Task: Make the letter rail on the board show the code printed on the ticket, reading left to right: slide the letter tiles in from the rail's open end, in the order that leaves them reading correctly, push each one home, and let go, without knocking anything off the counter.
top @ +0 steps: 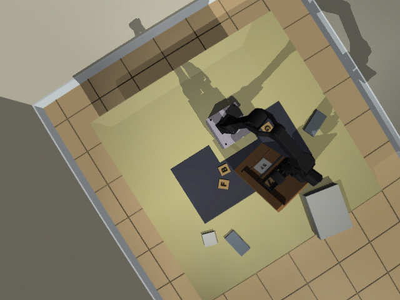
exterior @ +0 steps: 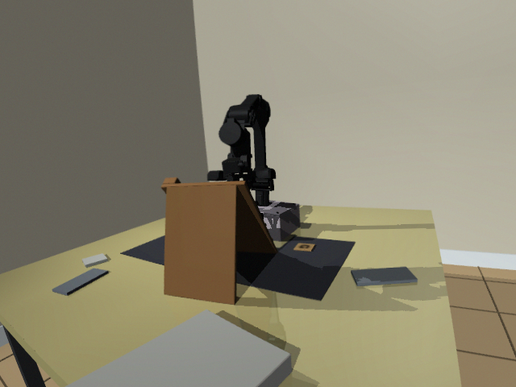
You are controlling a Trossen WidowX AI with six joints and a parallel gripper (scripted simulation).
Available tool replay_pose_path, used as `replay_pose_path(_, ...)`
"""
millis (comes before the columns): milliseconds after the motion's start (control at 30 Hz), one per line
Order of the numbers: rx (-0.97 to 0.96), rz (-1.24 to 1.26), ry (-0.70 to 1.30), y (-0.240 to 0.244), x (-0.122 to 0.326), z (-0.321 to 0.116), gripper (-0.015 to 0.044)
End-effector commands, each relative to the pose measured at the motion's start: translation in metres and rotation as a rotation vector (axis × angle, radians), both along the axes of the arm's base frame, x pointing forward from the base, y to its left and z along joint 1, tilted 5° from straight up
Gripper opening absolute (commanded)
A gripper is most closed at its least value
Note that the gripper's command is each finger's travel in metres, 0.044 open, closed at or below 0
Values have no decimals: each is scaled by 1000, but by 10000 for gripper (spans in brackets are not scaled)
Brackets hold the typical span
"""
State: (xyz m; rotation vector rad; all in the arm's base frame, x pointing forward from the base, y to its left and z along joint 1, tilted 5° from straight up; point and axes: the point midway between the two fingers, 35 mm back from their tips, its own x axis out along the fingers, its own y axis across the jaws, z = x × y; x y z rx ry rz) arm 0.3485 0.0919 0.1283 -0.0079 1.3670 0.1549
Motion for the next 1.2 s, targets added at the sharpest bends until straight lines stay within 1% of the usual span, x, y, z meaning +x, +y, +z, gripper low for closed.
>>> replay_pose_path(0,2,-1,4,1,2,-3,0)
replay_pose_path(1167,2,-1,3,1,11,-9,0)
